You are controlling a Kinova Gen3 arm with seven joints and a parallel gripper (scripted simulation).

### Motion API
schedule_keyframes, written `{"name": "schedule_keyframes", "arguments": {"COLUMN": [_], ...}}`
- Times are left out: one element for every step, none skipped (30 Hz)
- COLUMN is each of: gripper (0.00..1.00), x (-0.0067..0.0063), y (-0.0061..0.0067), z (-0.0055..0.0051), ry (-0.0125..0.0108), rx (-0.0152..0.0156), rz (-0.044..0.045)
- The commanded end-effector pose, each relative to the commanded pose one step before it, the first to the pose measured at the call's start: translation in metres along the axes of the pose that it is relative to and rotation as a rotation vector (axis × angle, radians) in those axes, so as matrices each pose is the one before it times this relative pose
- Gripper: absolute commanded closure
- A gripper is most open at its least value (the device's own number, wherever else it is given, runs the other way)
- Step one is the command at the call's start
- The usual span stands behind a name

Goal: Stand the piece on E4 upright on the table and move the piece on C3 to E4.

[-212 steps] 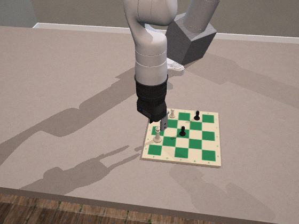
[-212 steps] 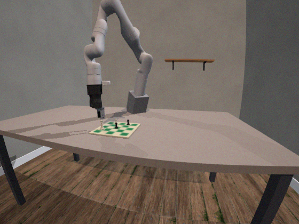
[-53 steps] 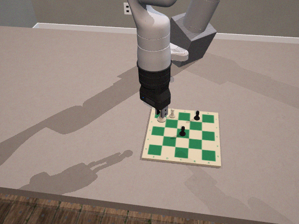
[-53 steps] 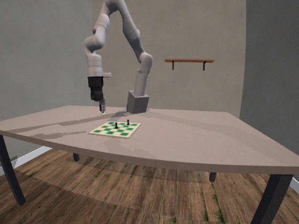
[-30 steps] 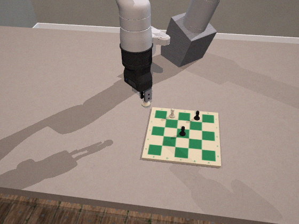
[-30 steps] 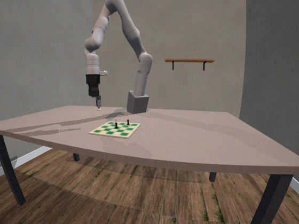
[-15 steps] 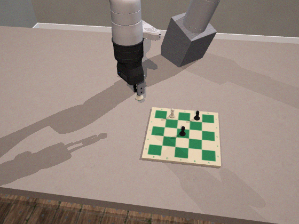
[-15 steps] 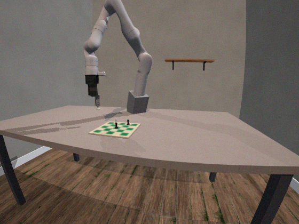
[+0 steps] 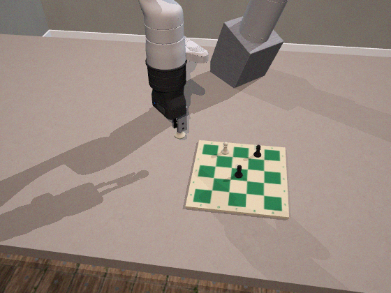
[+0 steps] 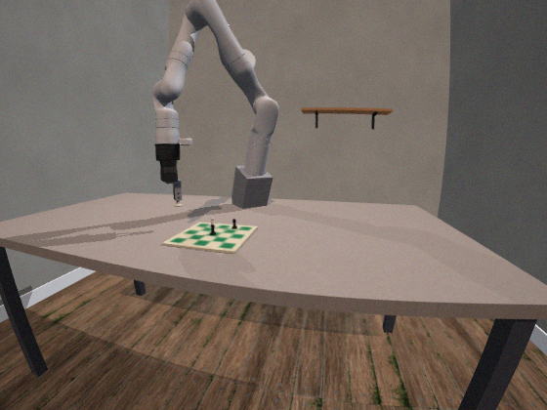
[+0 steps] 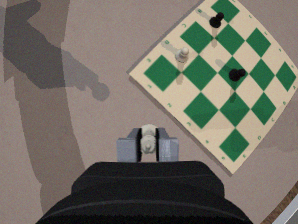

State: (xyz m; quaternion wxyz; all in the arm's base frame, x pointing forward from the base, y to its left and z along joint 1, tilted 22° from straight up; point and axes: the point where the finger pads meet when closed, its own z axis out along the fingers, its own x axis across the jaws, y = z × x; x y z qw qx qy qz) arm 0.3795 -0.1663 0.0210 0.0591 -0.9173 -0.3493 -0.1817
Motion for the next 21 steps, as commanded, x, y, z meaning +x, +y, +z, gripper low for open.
{"name": "schedule_keyframes", "arguments": {"gripper": [1.0, 1.0, 1.0, 1.0, 1.0, 1.0, 1.0, 1.0, 1.0, 1.0, 1.0, 1.0, 1.0, 1.0, 1.0, 1.0, 1.0, 1.0, 1.0, 1.0, 1.0], "x": [0.00192, 0.0, 0.0, 0.0, 0.0, 0.0, 0.0, 0.0, 0.0, 0.0, 0.0, 0.00001, 0.0, 0.0, 0.0, 0.0, 0.0, 0.0, 0.0, 0.0, 0.0], "y": [-0.00384, 0.00003, 0.00003, 0.00003, 0.00003, 0.00003, 0.00003, 0.00003, 0.00002, 0.00002, 0.00002, 0.00002, 0.00002, 0.0, 0.0, 0.00001, 0.00001, 0.00001, 0.0, 0.0, 0.0], "z": [0.01365, 0.00477, 0.00489, 0.00496, 0.00496, 0.00491, 0.00479, 0.00462, 0.00438, 0.00408, 0.00373, 0.00335, 0.00291, 0.0, 0.0, 0.00246, 0.00199, 0.00154, 0.0011, 0.00071, 0.00039], "ry": [0.00171, 0.0, 0.0, 0.0, 0.0, 0.0, 0.0, 0.0, 0.0, 0.0, 0.0, 0.00001, 0.0, 0.0, 0.0, 0.0, 0.0, 0.0, 0.0, 0.0, 0.0], "rx": [0.01173, 0.0, 0.0, 0.0, 0.0, 0.0, 0.0, 0.0, 0.0, 0.0, 0.0, 0.0, 0.0, 0.0, 0.0, 0.0, 0.0, 0.0, 0.0, 0.0, 0.0], "rz": [-0.0036, 0.0, 0.0, 0.0, 0.0, 0.0, 0.0, 0.0, 0.0, 0.0, 0.0, 0.0, 0.0, 0.0, 0.0, 0.0, 0.0, 0.0, 0.0, 0.0, 0.0]}}
